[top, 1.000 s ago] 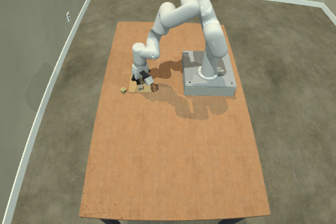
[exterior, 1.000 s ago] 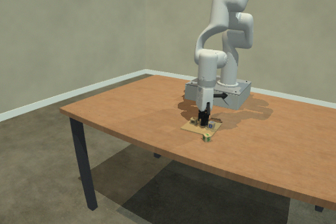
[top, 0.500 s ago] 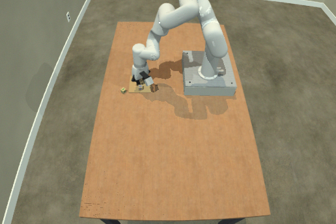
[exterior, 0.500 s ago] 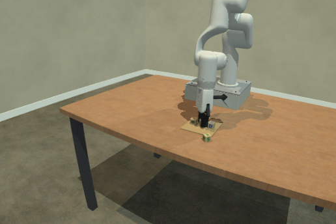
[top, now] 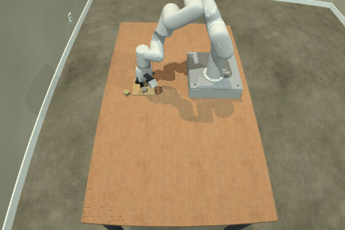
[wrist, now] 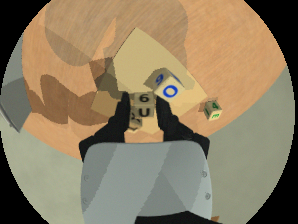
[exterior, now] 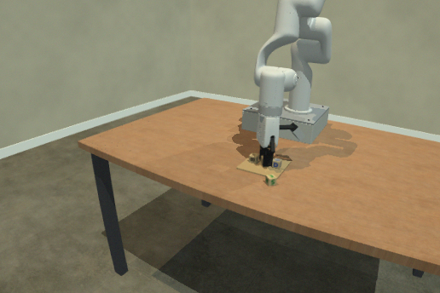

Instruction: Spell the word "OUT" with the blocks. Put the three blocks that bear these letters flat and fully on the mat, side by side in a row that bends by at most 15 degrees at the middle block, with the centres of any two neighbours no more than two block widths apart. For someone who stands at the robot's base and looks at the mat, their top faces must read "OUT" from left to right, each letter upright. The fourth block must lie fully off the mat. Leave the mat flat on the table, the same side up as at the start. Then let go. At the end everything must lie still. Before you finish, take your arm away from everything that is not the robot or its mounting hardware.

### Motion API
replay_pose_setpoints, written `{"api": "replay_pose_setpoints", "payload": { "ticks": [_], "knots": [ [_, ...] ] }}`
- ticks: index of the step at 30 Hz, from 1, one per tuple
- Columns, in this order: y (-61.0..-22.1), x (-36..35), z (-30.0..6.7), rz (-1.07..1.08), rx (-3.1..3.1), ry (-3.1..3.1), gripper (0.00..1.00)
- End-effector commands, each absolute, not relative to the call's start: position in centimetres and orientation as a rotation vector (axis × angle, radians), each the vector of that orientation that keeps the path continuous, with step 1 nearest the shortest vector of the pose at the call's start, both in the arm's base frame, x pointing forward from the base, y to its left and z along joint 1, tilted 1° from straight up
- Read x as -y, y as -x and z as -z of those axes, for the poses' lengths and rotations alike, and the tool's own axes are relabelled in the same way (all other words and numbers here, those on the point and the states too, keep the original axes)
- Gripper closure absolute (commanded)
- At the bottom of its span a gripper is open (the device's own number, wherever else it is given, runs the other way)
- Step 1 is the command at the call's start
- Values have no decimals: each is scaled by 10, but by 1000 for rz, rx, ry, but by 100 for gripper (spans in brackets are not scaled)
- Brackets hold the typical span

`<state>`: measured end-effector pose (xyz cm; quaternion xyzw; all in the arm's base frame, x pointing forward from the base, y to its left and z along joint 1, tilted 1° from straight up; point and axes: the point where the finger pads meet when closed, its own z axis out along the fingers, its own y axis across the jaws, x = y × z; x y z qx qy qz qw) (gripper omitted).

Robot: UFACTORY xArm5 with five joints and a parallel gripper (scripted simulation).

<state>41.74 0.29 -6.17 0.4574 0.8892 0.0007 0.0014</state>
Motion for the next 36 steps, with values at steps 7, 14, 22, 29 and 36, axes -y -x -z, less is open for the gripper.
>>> {"api": "replay_pose_setpoints", "payload": {
  "ticks": [7, 14, 22, 29, 36],
  "knots": [
    [-419, -3, 61, -5, -2789, -1434, 58],
    [-419, -3, 61, -5, -2789, -1434, 58],
    [-419, -3, 61, -5, -2789, -1434, 58],
    [-419, -3, 61, -5, -2789, -1434, 58],
    [-419, -3, 61, -5, -2789, -1434, 79]
  ]
}}
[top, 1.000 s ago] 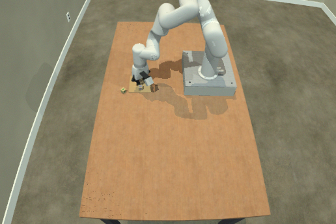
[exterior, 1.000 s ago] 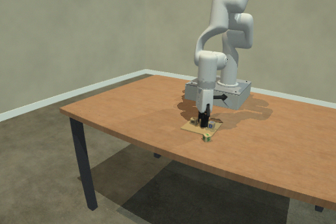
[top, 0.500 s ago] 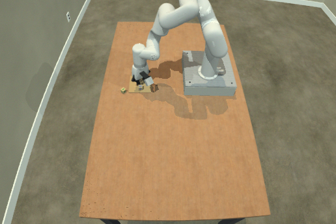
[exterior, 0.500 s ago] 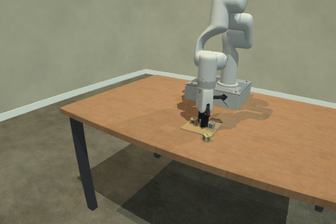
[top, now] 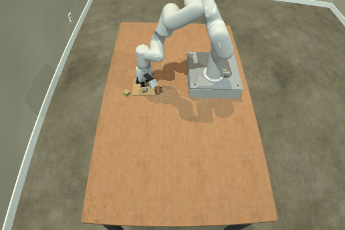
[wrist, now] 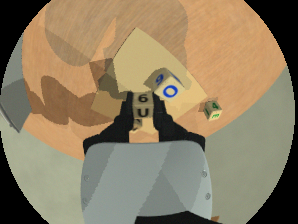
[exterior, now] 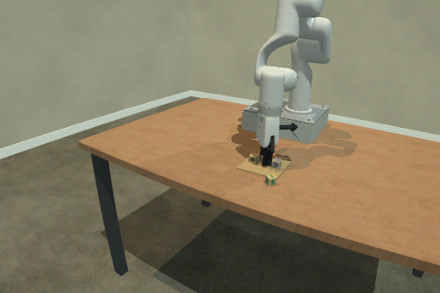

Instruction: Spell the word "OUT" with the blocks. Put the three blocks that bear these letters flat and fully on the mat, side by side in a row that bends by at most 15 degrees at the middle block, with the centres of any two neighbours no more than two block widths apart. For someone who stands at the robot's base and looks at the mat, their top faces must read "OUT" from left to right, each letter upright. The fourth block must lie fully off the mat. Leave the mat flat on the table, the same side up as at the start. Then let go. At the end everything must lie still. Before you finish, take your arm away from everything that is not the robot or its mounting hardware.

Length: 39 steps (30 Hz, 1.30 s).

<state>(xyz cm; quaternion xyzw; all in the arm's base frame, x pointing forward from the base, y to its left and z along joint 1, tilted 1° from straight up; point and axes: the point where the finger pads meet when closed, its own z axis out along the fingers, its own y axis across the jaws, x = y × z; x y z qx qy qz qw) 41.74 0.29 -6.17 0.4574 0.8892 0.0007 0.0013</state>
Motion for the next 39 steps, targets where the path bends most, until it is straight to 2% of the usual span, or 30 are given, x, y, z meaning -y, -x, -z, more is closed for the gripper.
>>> {"api": "replay_pose_setpoints", "payload": {
  "ticks": [1, 31, 39],
  "knots": [
    [-419, -3, 61, -5, -2789, -1434, 79],
    [-419, -3, 59, -5, -2789, -1434, 79],
    [-419, -3, 21, -5, -2789, -1434, 79]
  ]
}}
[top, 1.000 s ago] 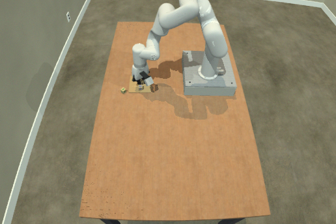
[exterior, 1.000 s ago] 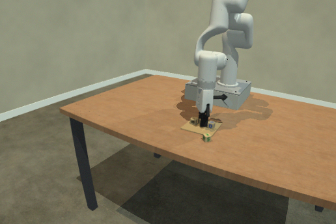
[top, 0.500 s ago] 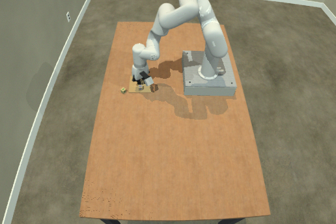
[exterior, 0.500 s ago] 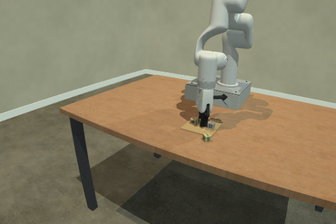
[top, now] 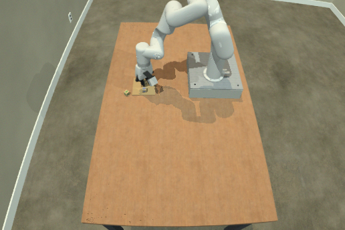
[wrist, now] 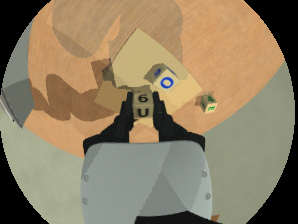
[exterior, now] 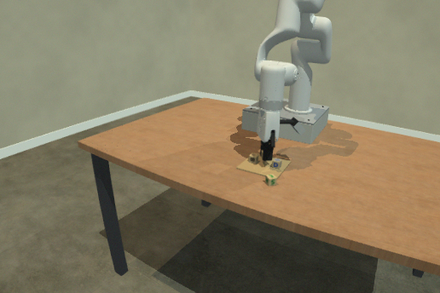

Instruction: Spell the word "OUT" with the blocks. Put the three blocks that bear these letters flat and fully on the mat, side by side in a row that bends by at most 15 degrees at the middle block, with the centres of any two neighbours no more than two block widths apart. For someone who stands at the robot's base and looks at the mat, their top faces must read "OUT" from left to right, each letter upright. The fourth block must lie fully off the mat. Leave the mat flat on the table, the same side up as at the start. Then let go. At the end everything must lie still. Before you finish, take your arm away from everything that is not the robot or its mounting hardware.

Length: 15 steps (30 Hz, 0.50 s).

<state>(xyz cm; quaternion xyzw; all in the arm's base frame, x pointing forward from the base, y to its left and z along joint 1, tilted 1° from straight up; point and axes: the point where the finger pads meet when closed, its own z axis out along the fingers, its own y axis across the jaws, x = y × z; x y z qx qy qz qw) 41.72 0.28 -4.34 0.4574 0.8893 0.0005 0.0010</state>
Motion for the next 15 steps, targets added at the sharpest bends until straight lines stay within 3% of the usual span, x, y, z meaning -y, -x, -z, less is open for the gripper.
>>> {"api": "replay_pose_setpoints", "payload": {
  "ticks": [1, 10, 15],
  "knots": [
    [-419, -3, 13, -5, -2789, -1434, 79],
    [-418, -2, -32, -5, -2789, -1434, 79],
    [-418, -2, -38, -5, -2789, -1434, 79]
  ]
}}
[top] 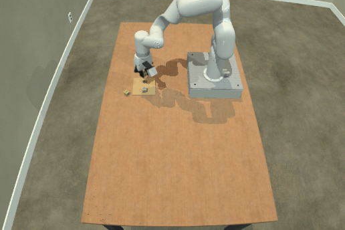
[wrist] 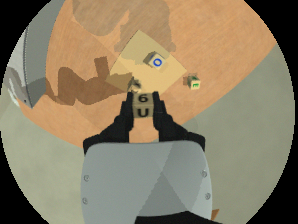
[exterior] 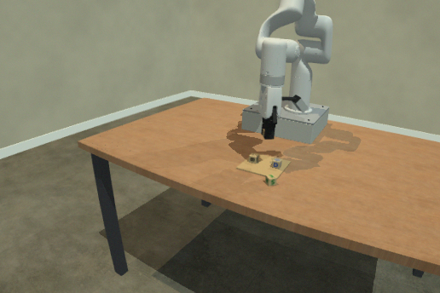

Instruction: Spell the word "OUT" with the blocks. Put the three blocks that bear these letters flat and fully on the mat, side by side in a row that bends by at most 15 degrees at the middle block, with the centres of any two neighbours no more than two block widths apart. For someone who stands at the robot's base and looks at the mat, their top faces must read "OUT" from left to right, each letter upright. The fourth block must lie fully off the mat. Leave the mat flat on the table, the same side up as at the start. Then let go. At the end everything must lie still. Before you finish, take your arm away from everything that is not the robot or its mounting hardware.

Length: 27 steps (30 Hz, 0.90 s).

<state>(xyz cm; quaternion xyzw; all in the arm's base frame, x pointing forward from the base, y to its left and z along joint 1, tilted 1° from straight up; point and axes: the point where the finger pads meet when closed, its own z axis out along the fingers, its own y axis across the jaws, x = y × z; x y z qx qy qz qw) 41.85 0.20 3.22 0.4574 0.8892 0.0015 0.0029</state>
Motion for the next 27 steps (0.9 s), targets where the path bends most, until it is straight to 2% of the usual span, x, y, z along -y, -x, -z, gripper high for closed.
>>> {"api": "replay_pose_setpoints", "payload": {
  "ticks": [1, 14, 27],
  "knots": [
    [-418, -2, -38, -5, -2789, -1434, 79],
    [-418, -2, -38, -5, -2765, -1480, 79],
    [-419, -2, -39, -6, -2476, -1925, 79]
  ]
}}
